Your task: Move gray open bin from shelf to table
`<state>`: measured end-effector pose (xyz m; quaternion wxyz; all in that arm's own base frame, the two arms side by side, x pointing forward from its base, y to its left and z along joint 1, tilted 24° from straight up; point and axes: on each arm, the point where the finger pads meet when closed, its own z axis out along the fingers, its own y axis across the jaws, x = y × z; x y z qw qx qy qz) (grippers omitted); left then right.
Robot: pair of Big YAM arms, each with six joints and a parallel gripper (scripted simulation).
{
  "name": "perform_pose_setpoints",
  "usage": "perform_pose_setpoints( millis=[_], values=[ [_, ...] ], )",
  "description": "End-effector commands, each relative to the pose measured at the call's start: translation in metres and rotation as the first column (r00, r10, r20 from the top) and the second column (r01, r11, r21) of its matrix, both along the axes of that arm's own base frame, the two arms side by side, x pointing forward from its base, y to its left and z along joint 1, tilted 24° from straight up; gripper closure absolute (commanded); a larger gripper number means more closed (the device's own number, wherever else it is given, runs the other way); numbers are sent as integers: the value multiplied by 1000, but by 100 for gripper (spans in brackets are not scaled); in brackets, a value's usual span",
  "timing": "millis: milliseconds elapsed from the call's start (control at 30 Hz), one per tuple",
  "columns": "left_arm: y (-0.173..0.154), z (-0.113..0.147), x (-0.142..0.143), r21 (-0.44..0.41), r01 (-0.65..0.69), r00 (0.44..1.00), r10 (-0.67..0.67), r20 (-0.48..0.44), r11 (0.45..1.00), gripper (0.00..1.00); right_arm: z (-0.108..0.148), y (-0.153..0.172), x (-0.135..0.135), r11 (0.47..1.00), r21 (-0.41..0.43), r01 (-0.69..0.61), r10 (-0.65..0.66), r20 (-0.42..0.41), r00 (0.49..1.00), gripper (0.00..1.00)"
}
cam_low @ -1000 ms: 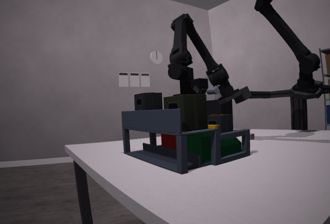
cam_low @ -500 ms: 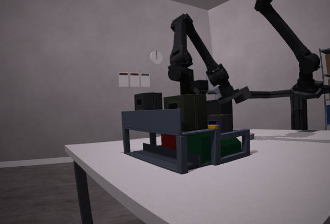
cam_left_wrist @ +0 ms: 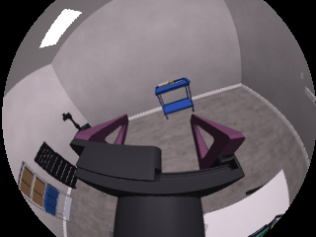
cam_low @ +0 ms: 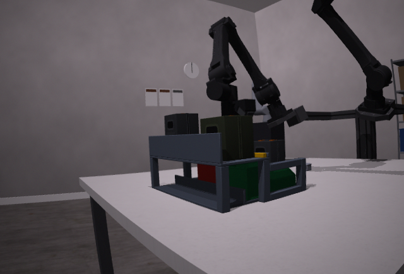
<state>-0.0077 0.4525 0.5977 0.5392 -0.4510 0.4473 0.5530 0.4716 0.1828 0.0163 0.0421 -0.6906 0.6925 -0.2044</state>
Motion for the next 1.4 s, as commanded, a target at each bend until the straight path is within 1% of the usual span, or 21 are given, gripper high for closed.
perform_pose_setpoints(
  millis=[0, 1233, 1367],
  values=[
    [-6, 13, -5, 37, -12, 1000, 12, 8, 999, 0, -6, -1, 10, 1000, 3, 4, -4, 4, 1000, 57],
    [-6, 13, -5, 37, -12, 1000, 12, 8, 999, 0, -1, 3, 19, 1000, 12, 5, -6, 19, 1000, 57],
    [-6, 13, -5, 37, -12, 1000, 12, 8, 999, 0, -4, 1, 16, 1000, 8, 6, -6, 12, 1000, 57]
  ],
)
